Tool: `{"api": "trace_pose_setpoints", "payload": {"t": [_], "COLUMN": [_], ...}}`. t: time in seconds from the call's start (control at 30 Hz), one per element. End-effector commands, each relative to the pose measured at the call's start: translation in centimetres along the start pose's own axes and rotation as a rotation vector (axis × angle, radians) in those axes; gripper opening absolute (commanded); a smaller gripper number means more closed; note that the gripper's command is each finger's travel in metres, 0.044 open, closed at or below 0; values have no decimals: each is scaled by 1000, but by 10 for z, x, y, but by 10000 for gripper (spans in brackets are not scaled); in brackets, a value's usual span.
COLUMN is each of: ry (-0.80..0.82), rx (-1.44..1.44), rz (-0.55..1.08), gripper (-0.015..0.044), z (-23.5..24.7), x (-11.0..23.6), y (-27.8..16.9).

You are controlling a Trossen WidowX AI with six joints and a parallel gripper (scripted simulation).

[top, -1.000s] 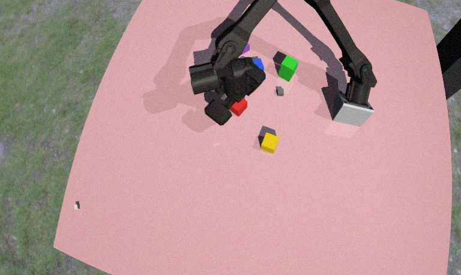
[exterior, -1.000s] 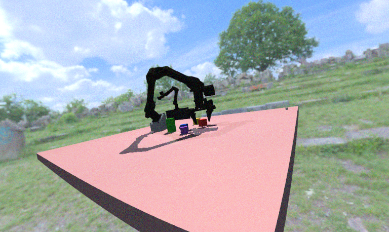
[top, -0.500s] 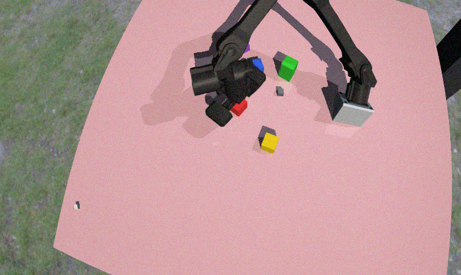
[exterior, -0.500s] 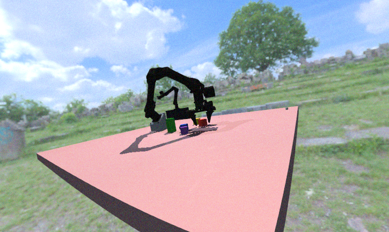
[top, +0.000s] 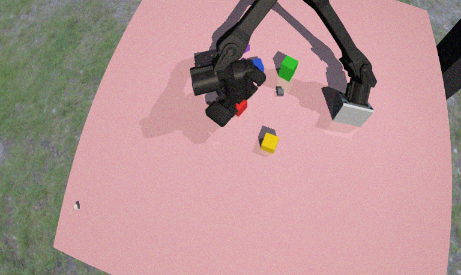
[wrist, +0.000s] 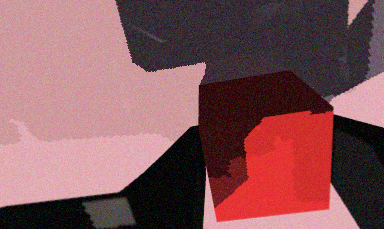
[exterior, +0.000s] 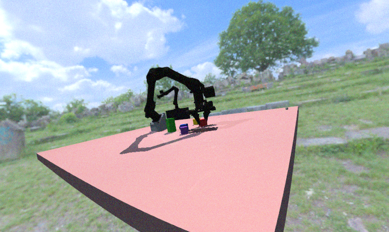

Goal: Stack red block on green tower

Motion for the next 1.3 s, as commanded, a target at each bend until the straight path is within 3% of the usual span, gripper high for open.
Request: {"api": "trace_pose_setpoints", "payload": {"t": [0.0,0.17,0.3,1.0,1.27], "ry": [-1,-1,0,3,3], "rx": [5,5,5,6,12], "rz": [-4,-4,-3,0,-5], "gripper": [138,105,0,0,0], "z": [0,0,0,1,2], "x": [0,0,10,110,114], "y": [0,0,0,-1,-1]}}
Point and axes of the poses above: the point midway between the two fingers, 35 mm back from their tips, its own x axis back along the fingers, its own z axis across the jaws, y = z × x, the point moved 4 cm from there along x, back along the fingers
